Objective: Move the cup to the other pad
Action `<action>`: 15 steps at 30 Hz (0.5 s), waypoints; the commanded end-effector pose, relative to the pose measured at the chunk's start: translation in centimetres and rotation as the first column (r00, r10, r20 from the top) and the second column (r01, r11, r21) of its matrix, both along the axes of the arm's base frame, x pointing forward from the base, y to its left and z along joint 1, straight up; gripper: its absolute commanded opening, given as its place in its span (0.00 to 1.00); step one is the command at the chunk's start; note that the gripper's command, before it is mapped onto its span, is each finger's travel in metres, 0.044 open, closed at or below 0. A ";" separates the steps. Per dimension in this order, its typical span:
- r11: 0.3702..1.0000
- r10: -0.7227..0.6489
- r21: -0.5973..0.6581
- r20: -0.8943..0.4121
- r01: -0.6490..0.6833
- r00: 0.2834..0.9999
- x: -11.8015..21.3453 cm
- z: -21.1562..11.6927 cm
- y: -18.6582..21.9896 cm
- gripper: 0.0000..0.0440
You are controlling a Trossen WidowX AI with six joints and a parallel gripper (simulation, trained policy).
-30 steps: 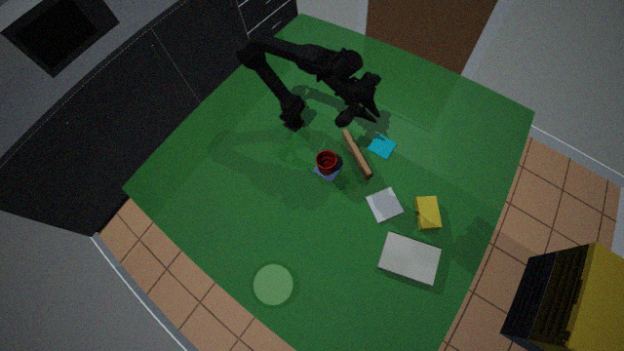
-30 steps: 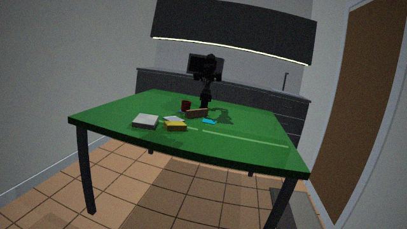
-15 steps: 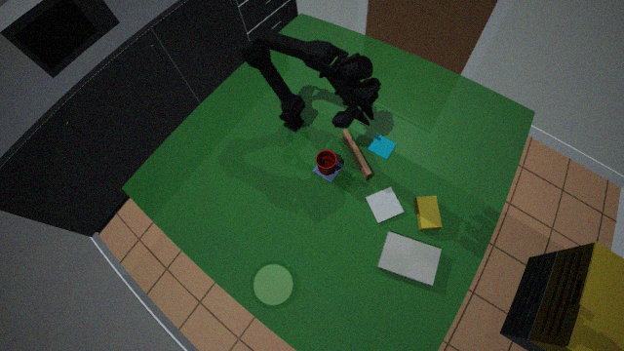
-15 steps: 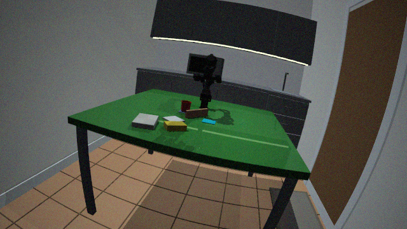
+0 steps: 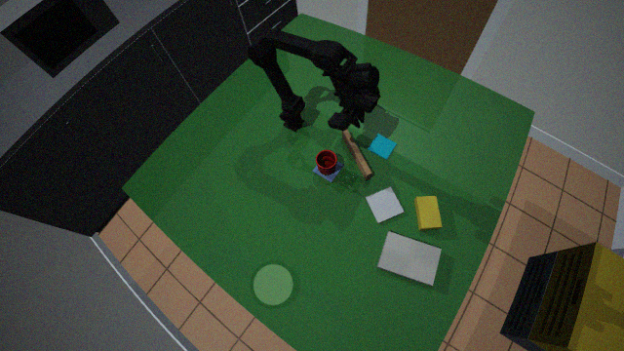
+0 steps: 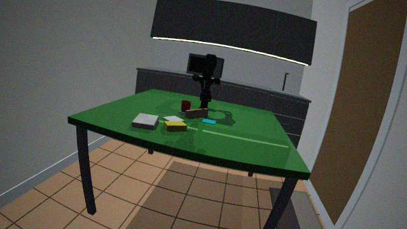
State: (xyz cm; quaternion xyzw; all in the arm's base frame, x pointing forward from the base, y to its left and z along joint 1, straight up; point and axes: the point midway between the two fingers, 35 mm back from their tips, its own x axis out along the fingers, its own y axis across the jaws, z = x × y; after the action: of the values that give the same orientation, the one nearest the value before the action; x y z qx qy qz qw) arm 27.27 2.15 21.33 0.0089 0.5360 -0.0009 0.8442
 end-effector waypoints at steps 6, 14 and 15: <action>0.999 0.021 -0.039 -0.129 -0.027 0.991 -1.1 -0.8 -1.0 0.23; 0.996 0.039 -0.063 -0.251 -0.057 0.967 -2.1 -1.8 -2.1 0.25; 0.996 0.041 -0.065 -0.264 -0.060 0.964 -2.2 -1.9 -2.3 0.25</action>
State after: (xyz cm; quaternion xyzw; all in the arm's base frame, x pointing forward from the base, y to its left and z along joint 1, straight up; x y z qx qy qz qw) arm 25.20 0.30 19.54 -0.0302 0.6337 0.0005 0.7730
